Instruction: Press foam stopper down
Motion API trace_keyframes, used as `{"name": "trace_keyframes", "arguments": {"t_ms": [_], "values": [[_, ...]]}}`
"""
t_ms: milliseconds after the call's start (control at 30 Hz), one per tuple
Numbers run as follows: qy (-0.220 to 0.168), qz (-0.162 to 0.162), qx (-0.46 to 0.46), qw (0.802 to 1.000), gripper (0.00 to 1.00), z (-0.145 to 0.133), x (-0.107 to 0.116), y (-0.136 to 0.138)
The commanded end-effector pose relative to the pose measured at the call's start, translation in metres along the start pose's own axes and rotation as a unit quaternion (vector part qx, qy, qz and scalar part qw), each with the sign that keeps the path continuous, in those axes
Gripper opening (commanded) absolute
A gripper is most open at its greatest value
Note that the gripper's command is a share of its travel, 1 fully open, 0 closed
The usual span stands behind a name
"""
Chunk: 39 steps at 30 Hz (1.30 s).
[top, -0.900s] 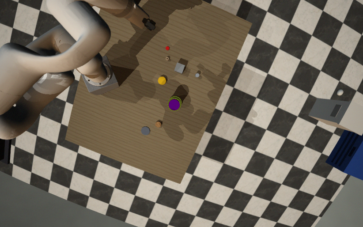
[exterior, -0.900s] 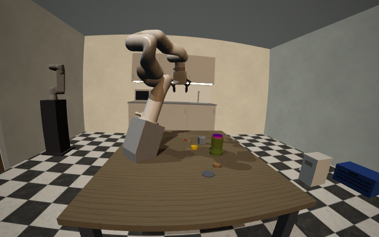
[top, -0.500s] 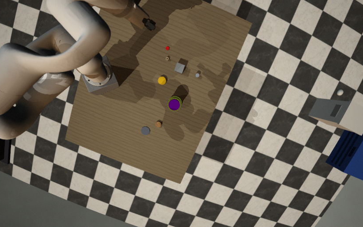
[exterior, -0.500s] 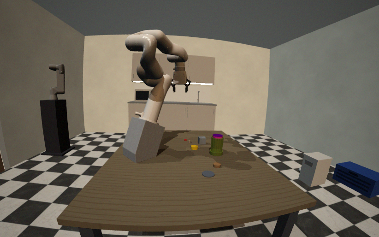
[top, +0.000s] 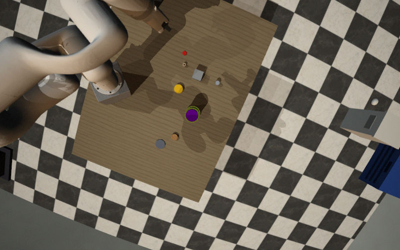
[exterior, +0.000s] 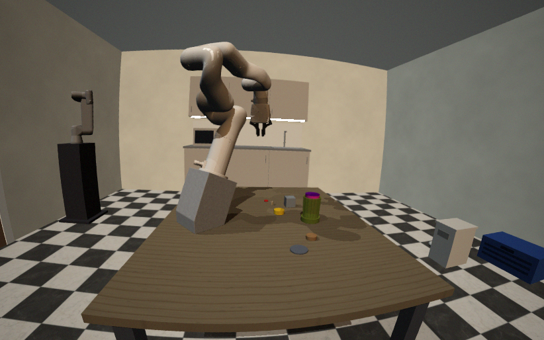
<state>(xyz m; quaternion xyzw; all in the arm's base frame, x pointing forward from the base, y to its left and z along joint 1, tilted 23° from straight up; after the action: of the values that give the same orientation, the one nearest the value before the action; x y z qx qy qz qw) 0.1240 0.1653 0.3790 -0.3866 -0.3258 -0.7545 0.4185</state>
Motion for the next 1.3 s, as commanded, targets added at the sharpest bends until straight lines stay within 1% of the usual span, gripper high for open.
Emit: {"name": "trace_keyframes", "arguments": {"t_ms": [0, 33, 67, 200, 267, 367, 400, 467, 500, 567, 600, 767, 833, 933, 967, 1033, 1067, 1133, 1167, 1233, 1267], "values": [[-0.026, 0.019, -0.054, 0.998, 0.00, 0.015, -0.024, 0.028], [-0.026, 0.019, -0.054, 0.998, 0.00, 0.015, -0.024, 0.028], [-0.033, 0.024, -0.078, 0.996, 0.00, 0.018, -0.034, 0.041], [-0.033, 0.024, -0.078, 0.996, 0.00, 0.018, -0.034, 0.041], [-0.045, 0.032, -0.139, 0.989, 0.00, 0.019, -0.057, 0.076], [-0.045, 0.032, -0.139, 0.989, 0.00, 0.019, -0.057, 0.076], [-0.049, 0.034, -0.174, 0.983, 0.00, 0.016, -0.070, 0.097], [-0.049, 0.034, -0.174, 0.983, 0.00, 0.016, -0.070, 0.097], [-0.052, 0.034, -0.212, 0.975, 0.00, 0.009, -0.083, 0.120], [-0.052, 0.034, -0.212, 0.975, 0.00, 0.009, -0.083, 0.120], [-0.054, 0.032, -0.252, 0.966, 0.00, -0.001, -0.096, 0.145], [-0.054, 0.032, -0.252, 0.966, 0.00, -0.001, -0.096, 0.145], [-0.055, 0.022, -0.333, 0.941, 0.00, -0.032, -0.120, 0.193], [-0.055, 0.022, -0.333, 0.941, 0.00, -0.033, -0.121, 0.193], [-0.056, 0.015, -0.372, 0.927, 0.00, -0.053, -0.131, 0.216], [-0.056, 0.015, -0.372, 0.927, 0.00, -0.053, -0.131, 0.216], [-0.056, 0.006, -0.409, 0.911, 0.00, -0.075, -0.140, 0.235], [-0.056, 0.006, -0.409, 0.911, 0.00, -0.075, -0.140, 0.235], [-0.057, -0.003, -0.443, 0.895, 0.00, -0.099, -0.148, 0.252], [-0.057, -0.003, -0.443, 0.895, 0.00, -0.099, -0.148, 0.252], [-0.058, -0.012, -0.473, 0.879, 0.00, -0.122, -0.155, 0.266]]}}
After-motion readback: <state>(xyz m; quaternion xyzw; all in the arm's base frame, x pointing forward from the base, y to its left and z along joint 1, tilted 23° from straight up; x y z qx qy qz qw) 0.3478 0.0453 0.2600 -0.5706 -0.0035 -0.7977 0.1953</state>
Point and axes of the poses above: the point where the finger pads meet when closed, its own x axis back along the fingers, its own y axis across the jaws, z = x × y, the point moved 9 cm from there along x, back along the fingers, and after that the axes turned 1 degree about -x, right-handed, at the moved point
